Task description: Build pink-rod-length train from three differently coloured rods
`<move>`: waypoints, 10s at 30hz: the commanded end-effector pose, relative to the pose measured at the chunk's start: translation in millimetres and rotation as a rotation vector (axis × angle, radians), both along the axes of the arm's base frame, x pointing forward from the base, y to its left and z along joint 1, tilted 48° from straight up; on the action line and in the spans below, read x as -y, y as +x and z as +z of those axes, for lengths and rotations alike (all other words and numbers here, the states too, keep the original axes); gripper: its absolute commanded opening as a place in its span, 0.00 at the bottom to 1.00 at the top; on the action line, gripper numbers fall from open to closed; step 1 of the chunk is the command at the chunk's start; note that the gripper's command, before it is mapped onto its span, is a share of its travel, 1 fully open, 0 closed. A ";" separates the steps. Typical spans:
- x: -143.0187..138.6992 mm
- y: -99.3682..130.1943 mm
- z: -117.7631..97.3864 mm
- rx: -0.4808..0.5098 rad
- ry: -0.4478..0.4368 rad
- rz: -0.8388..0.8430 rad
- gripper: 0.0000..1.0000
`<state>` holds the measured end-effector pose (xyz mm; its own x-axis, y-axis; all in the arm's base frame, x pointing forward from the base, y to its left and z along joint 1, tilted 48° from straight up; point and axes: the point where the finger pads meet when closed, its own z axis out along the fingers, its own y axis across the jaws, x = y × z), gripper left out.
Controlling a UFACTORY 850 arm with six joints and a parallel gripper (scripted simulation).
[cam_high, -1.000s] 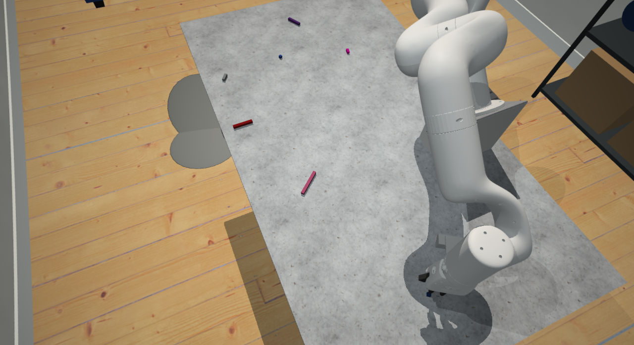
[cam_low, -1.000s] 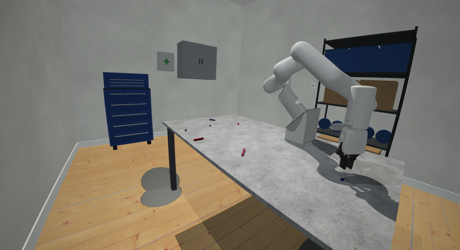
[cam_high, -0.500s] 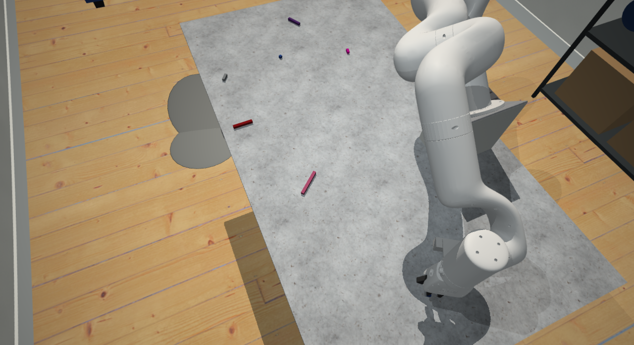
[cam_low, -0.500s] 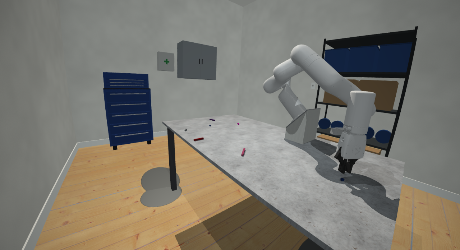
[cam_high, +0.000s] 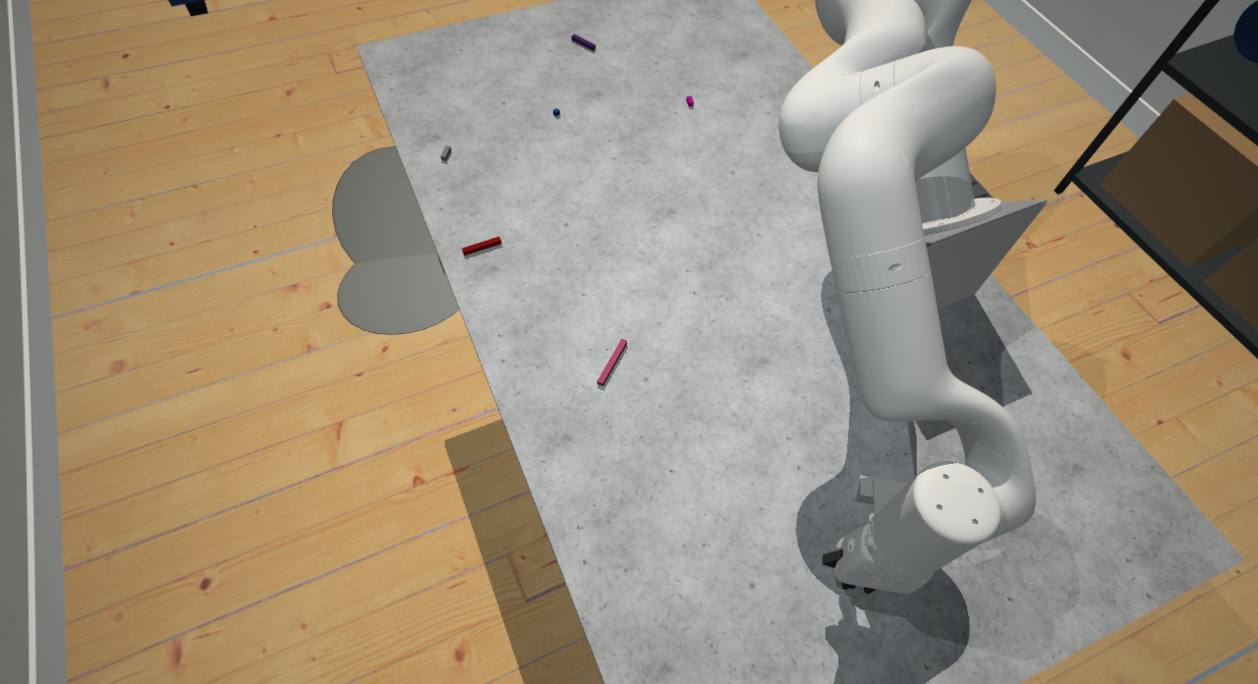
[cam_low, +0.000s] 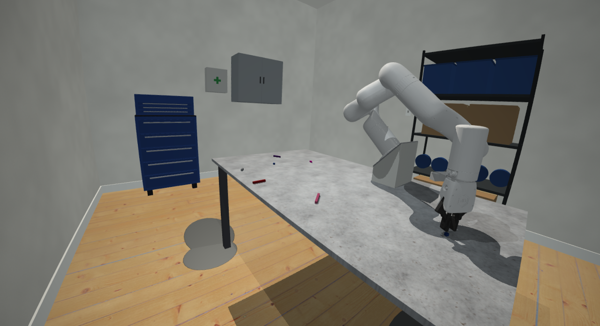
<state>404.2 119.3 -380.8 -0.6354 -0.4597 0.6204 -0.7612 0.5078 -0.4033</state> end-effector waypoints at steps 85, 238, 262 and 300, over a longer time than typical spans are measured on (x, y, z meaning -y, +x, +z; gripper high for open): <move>4.4 1.2 -5.5 0.002 0.001 0.001 0.24; -58.1 12.3 52.5 0.002 0.002 0.000 0.04; -4.2 133.5 157.9 0.064 0.088 -0.084 0.04; 185.3 253.5 358.0 0.208 0.158 -0.209 0.04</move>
<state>650.0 -43.0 -46.1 -0.8199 -0.3941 0.4154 -0.5597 0.7045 -0.4363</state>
